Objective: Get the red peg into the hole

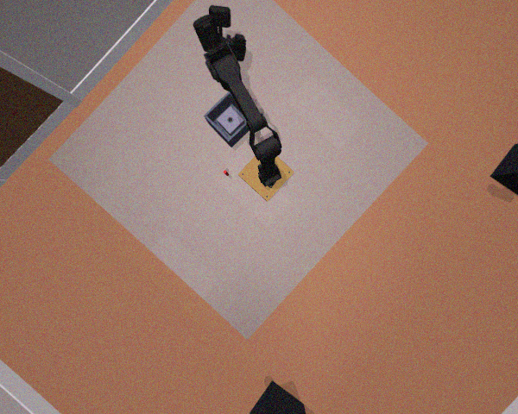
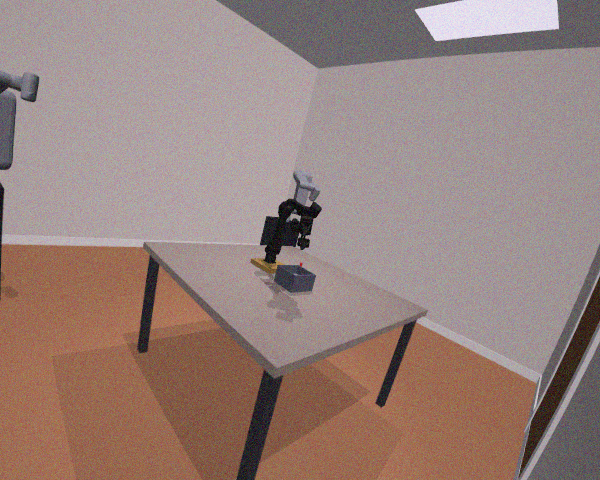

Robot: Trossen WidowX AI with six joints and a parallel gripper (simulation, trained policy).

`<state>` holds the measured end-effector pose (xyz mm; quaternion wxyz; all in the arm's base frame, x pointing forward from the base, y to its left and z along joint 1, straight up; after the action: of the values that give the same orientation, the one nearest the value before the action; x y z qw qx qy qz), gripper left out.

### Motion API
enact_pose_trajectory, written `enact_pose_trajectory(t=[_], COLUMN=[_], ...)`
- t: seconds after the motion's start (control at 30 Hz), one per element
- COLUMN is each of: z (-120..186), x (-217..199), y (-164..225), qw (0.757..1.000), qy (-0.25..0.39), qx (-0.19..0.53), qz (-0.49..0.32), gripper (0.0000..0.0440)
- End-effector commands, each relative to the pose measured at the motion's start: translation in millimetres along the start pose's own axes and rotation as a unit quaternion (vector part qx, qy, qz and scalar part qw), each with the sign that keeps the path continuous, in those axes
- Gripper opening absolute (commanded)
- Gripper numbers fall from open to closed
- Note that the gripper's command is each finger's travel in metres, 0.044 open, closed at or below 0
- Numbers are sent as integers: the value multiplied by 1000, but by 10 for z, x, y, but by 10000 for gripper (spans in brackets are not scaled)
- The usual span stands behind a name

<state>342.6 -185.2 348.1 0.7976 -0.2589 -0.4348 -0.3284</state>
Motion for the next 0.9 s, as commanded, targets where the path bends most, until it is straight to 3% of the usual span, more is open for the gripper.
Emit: enact_pose_trajectory(t=[0.0,0.43,0.87], z=[137,856,1504], x=[-102,-593,-1234], y=[124,641,875], qw=[999,962,877], qy=[21,99,178], qx=[24,138,233], qz=[36,211,380], gripper=[435,431,440])
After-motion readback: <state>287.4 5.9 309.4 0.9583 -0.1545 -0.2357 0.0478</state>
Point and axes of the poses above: the point midway between the two fingers, 35 mm back from their tips, its own z axis back along the fingers, its own x axis across the jaws, y = z × x, the point moved 10 cm from there along z, back along the fingers, and after that the axes turned 15 degrees about z, right-handed, at the moved point
